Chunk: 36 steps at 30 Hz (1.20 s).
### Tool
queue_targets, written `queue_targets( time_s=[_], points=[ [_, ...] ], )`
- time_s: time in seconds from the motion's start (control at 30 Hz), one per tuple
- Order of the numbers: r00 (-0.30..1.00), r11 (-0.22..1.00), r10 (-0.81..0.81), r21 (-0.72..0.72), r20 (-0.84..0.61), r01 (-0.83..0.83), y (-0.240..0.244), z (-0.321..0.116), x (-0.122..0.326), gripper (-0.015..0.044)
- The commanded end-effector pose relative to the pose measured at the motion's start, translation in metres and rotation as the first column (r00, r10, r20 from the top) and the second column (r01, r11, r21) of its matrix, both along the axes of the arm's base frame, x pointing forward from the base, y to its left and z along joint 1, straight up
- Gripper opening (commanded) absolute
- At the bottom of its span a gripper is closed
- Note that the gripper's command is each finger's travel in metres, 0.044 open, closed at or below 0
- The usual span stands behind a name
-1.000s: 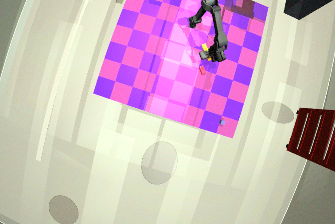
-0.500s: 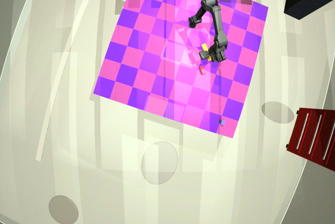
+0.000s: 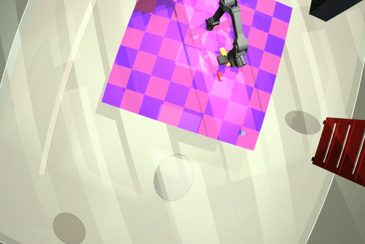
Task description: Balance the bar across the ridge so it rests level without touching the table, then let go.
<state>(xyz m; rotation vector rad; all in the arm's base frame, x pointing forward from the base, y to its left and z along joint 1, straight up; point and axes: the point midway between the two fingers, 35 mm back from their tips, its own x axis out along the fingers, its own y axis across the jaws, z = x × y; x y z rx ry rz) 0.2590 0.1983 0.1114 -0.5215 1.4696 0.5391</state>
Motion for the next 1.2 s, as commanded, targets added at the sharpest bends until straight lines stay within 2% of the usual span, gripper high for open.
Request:
queue_targets(
  time_s=[0.0,0.13,0.33,0.37,1.17],
  points=[
    [1.0,1.0,0.0,0.0,0.0,0.0,0.0,0.0,0.0,0.0],
    [1.0,1.0,0.0,0.0,0.0,0.0,0.0,0.0,0.0,0.0],
    [1.0,1.0,0.0,0.0,0.0,0.0,0.0,0.0,0.0,0.0157],
    [1.0,1.0,0.0,0.0,0.0,0.0,0.0,0.0,0.0,0.0167],
    [1.0,1.0,0.0,0.0,0.0,0.0,0.0,0.0,0.0,0.017]
  ],
)
